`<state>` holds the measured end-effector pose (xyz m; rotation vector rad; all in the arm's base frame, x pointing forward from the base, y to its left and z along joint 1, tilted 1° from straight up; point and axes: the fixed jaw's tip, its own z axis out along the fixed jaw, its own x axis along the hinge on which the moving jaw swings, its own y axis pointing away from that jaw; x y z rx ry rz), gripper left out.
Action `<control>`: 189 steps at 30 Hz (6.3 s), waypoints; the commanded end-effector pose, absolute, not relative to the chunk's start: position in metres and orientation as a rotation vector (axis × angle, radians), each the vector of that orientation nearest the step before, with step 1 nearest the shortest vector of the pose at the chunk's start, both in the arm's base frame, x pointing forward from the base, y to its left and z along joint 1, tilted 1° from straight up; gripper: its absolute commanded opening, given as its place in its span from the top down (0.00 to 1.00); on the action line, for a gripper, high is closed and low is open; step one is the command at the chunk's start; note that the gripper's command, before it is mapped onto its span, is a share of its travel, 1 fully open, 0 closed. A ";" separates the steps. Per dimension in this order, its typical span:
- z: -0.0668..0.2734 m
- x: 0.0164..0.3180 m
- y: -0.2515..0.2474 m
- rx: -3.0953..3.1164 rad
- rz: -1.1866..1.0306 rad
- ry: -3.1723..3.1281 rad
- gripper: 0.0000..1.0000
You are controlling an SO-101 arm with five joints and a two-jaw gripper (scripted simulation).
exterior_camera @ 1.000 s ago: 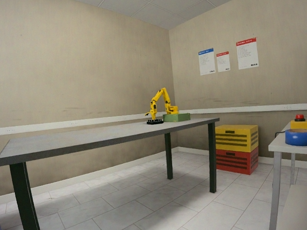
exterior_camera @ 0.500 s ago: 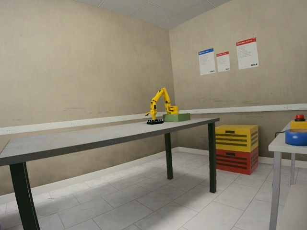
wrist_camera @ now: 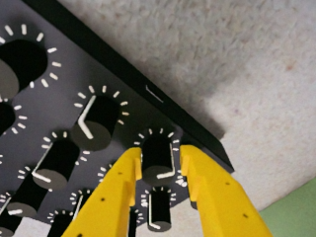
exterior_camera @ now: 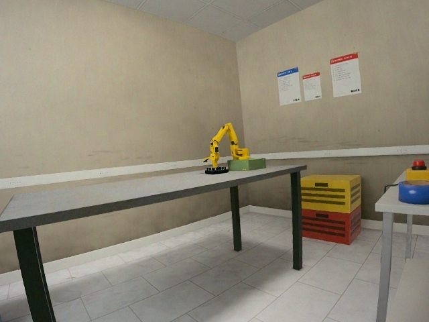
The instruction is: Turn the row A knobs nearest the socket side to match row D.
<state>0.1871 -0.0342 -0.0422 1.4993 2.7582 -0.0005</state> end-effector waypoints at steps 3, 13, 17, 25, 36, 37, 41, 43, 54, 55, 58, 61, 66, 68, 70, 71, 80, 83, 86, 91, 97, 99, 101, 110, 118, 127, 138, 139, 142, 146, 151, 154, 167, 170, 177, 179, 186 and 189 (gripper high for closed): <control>-0.045 0.184 -0.035 1.512 -0.004 2.763 0.93; -0.045 0.184 -0.035 1.512 -0.004 2.763 0.97; -0.045 0.184 -0.035 1.512 -0.004 2.763 0.98; -0.045 0.184 -0.035 1.512 -0.004 2.763 0.99; -0.045 0.183 -0.034 1.265 -0.003 2.885 0.99; -0.045 0.183 -0.034 1.240 -0.002 2.895 0.99; -0.044 0.183 -0.034 1.138 -0.002 2.937 0.99; -0.044 0.183 -0.034 1.138 -0.002 2.937 0.99; -0.044 0.182 -0.033 0.852 -0.001 3.033 0.99; -0.044 0.182 -0.033 0.825 -0.001 3.040 0.99; -0.044 0.182 -0.033 0.745 0.000 3.061 0.99; -0.044 0.182 -0.033 0.719 0.000 3.067 0.99; -0.044 0.181 -0.033 0.584 0.000 3.095 0.99; -0.044 0.181 -0.033 0.530 0.001 3.105 0.99; -0.044 0.181 -0.033 0.476 0.001 3.114 0.99; -0.044 0.181 -0.033 0.449 0.001 3.118 0.99; -0.044 0.180 -0.033 0.257 0.002 3.139 0.99; -0.044 0.180 -0.032 0.175 0.002 3.145 0.99; -0.044 0.179 -0.032 0.093 0.003 3.148 0.99; -0.044 0.179 -0.032 -0.045 0.003 3.149 0.99; -0.044 0.179 -0.032 -0.155 0.004 3.146 0.99; -0.044 0.178 -0.032 -0.209 0.004 3.143 0.99; -0.044 0.178 -0.033 -0.264 0.004 3.139 0.99; -0.044 0.177 -0.033 -0.483 0.005 3.112 0.99; -0.044 0.177 -0.033 -0.672 0.006 3.077 0.99; -0.044 0.176 -0.033 -0.884 0.006 3.022 0.99; -0.044 0.175 -0.034 -1.144 0.007 2.933 0.99; -0.044 0.175 -0.034 -1.170 0.007 2.923 0.99; -0.044 0.175 -0.034 -1.246 0.008 2.891 0.99; -0.044 0.175 -0.034 -1.296 0.008 2.869 0.99; -0.044 0.174 -0.035 -1.420 0.008 2.810 0.99; -0.044 0.174 -0.035 -1.493 0.009 2.771 0.99; -0.044 0.174 -0.036 -1.752 0.010 2.615 0.99; -0.044 0.174 -0.036 -1.819 0.010 2.568 0.99; -0.044 0.173 -0.037 -1.972 0.010 2.452 0.99; -0.044 0.173 -0.037 -1.972 0.010 2.452 0.99; -0.044 0.173 -0.038 -2.118 0.011 2.327 0.99; -0.044 0.173 -0.038 -2.178 0.011 2.270 0.99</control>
